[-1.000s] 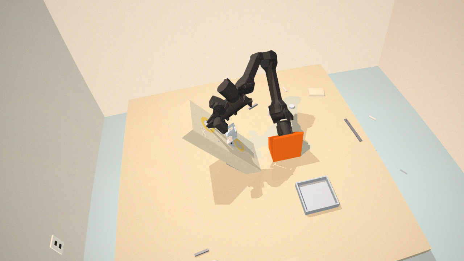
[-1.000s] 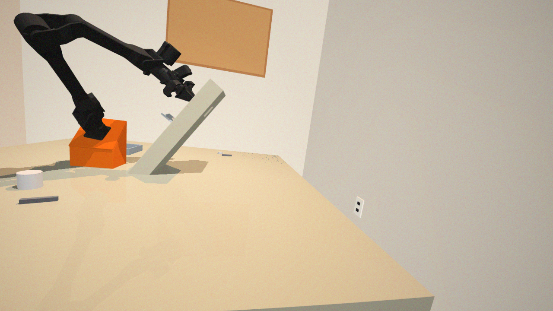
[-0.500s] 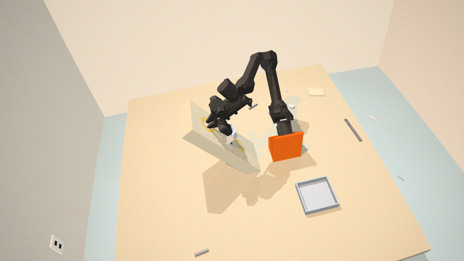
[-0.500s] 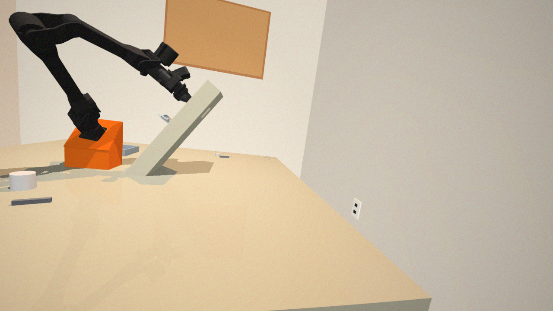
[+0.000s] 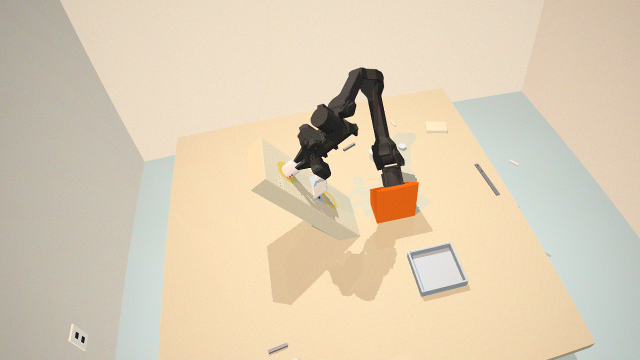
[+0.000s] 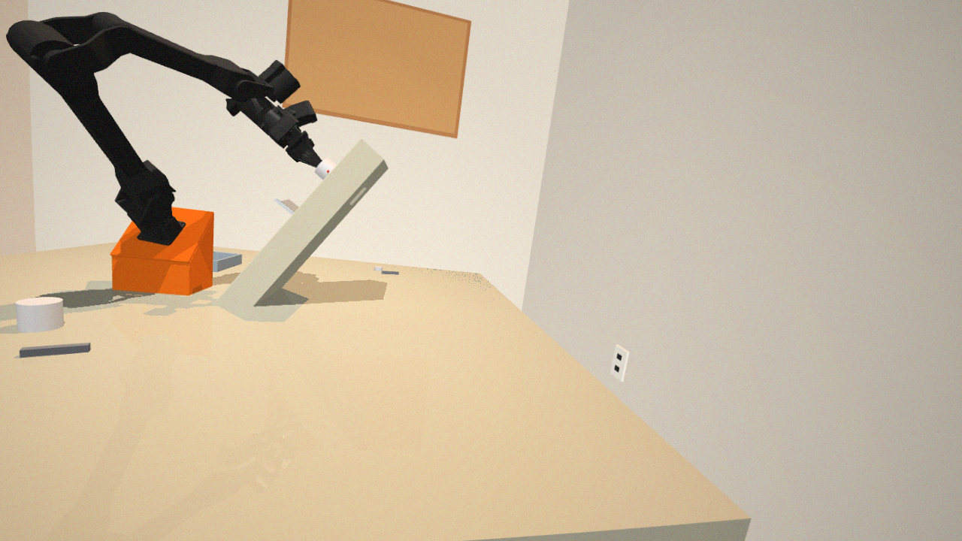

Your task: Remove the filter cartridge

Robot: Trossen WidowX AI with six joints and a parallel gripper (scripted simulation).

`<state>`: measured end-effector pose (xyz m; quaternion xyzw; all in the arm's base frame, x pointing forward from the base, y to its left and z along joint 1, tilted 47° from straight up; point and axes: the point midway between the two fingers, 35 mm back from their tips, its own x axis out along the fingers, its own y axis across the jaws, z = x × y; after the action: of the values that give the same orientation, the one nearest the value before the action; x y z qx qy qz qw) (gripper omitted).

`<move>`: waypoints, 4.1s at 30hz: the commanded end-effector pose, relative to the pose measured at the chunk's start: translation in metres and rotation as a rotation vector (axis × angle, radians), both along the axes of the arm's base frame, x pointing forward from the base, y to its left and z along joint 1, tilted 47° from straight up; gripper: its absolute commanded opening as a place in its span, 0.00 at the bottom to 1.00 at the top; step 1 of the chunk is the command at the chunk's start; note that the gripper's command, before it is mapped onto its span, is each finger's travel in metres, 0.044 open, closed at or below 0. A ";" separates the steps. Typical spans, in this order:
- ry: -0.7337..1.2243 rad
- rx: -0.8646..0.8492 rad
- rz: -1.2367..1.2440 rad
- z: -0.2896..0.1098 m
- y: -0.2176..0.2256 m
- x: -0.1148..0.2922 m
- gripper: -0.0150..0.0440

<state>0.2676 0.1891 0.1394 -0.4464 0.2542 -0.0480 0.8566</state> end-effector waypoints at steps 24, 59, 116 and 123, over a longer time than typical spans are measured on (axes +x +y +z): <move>-0.009 0.021 0.007 -0.020 -0.028 -0.045 0.25; -0.009 0.021 0.007 0.007 0.002 -0.028 0.44; 0.240 0.060 -0.362 -0.047 -0.056 -0.037 0.77; 0.238 0.058 -0.363 -0.052 -0.062 -0.031 0.77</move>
<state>0.2341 0.1313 0.0903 -0.3671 0.4313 -0.1401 0.8122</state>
